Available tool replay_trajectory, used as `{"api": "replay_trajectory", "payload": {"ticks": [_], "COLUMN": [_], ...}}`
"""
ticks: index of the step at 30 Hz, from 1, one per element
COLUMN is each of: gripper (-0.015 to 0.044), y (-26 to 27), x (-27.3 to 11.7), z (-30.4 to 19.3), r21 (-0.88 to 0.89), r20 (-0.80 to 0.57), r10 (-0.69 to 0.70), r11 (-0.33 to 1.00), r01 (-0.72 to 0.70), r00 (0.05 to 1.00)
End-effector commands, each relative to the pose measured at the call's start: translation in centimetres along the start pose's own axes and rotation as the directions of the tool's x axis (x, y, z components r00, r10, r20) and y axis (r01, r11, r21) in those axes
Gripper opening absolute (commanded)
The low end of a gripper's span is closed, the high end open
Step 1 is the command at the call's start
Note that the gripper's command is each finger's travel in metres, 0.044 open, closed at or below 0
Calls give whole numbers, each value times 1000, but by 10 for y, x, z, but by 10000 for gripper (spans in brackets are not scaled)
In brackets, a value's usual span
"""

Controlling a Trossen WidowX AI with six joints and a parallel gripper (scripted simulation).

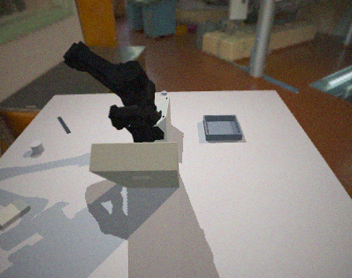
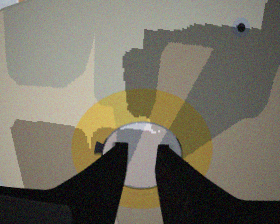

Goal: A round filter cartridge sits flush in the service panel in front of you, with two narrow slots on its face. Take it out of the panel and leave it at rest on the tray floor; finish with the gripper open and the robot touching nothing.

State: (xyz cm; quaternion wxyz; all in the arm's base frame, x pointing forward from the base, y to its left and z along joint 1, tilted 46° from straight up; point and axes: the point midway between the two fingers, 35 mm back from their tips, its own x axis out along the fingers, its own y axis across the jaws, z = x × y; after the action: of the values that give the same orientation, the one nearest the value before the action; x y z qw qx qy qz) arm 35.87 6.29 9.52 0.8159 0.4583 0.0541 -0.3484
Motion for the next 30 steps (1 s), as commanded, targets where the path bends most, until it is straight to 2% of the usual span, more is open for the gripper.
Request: {"api": "replay_trajectory", "payload": {"ticks": [1,7,12,26,30], "gripper": [0,0,0,0,0], "y": [1,1,1,0,0], "x": [5,5,2,-65,-73], "z": [-1,-1,-2,-2,-1], "r21": [144,339,297,236,228], "r20": [-15,-15,-16,-19,-17], "r10": [-4,-4,-6,-13,-9], "r11": [990,941,955,972,974], "r01": [6,9,11,17,12], "r00": [1000,1000,1000,1000,1000]}}
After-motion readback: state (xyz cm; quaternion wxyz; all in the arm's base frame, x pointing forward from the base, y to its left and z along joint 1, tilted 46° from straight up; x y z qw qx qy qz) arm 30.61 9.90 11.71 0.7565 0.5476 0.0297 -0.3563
